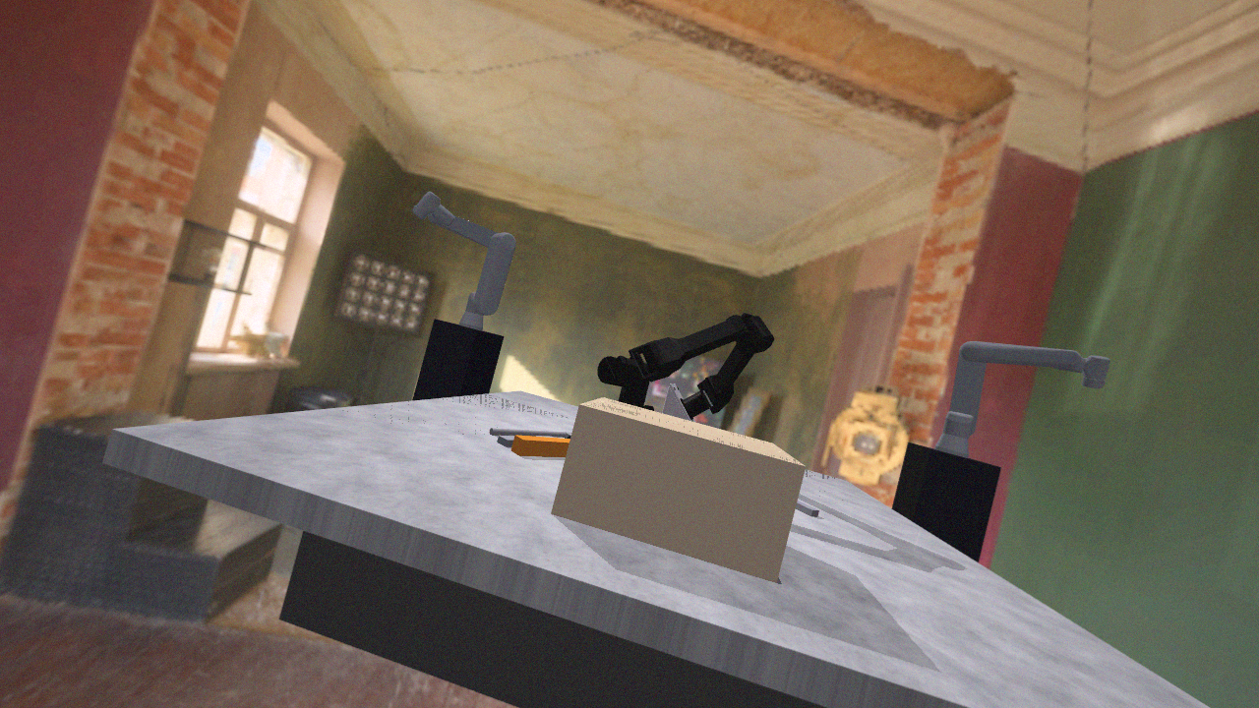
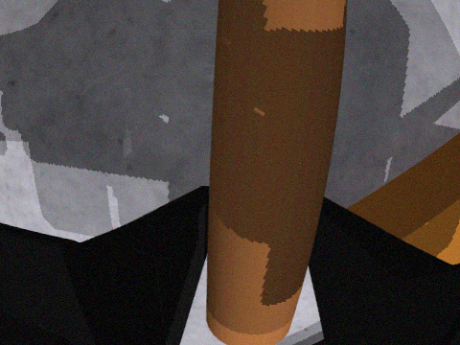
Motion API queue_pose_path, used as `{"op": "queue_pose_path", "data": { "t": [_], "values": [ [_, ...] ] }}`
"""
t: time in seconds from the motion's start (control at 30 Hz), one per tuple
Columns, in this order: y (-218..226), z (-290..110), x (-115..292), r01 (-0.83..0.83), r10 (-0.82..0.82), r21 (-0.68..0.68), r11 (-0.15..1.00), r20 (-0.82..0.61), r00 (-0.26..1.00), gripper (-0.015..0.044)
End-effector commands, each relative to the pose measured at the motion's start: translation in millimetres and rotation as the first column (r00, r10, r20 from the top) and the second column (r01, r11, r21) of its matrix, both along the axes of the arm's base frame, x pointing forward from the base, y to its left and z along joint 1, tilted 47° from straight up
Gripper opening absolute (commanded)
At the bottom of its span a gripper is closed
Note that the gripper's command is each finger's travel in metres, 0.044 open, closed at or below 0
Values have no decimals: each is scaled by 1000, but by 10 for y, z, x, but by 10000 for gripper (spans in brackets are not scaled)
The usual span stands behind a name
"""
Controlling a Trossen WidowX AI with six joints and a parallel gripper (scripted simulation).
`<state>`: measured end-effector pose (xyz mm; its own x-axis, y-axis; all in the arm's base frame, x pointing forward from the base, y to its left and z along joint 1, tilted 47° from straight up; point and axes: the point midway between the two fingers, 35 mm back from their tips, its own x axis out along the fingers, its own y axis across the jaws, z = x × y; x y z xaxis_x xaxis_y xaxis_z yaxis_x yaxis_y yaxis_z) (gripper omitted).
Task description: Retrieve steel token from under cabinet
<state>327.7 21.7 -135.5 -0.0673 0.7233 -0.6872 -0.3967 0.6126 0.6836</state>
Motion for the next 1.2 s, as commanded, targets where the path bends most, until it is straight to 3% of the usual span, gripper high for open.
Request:
{"op": "queue_pose_path", "data": {
  "t": [0.0,1.17],
  "values": [
    [18,7,67,0,0,-2,1000,-1,1000,0],
    [143,115,460,0,0,-1,1000,1,1000,0]
  ]
}}
